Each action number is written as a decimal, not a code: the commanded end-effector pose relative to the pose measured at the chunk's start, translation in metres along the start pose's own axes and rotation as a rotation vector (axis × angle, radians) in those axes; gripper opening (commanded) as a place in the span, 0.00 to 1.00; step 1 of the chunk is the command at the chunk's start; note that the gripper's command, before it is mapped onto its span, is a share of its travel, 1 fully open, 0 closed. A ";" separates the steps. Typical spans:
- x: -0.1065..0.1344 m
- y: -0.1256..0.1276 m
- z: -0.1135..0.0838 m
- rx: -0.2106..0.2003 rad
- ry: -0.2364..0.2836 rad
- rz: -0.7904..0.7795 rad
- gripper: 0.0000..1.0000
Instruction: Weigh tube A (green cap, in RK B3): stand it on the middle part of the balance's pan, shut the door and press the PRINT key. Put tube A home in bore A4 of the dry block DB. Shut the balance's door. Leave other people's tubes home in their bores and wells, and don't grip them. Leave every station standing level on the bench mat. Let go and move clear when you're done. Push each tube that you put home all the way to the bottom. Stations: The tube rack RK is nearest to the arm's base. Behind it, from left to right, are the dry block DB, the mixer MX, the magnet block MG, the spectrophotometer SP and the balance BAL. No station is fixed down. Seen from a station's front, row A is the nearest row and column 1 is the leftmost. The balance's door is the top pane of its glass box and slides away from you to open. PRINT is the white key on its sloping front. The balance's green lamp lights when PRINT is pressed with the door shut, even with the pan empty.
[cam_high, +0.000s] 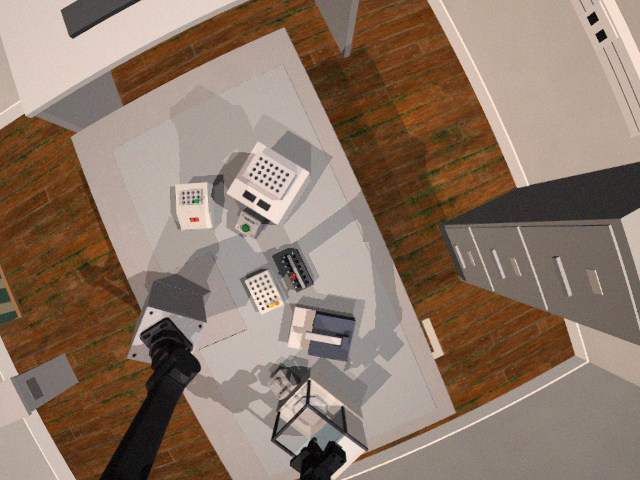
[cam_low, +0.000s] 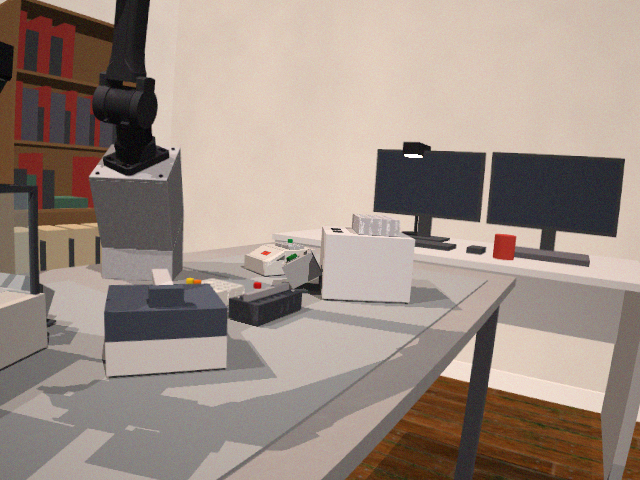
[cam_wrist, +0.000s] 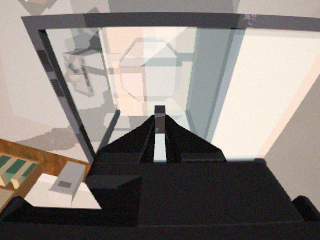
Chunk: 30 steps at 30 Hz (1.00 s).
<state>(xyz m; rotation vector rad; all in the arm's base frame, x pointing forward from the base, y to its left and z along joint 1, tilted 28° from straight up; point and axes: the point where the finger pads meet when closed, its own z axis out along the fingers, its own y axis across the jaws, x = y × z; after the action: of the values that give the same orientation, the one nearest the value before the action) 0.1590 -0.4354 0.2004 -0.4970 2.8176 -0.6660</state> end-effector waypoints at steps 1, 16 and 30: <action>-0.006 0.001 -0.009 0.023 -0.005 -0.002 0.06; -0.005 0.014 -0.009 0.022 -0.005 -0.002 0.06; -0.004 0.026 -0.009 0.022 -0.005 -0.002 0.06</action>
<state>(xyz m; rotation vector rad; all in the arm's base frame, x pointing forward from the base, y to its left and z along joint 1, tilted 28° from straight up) 0.1520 -0.4138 0.1886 -0.4965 2.8190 -0.6667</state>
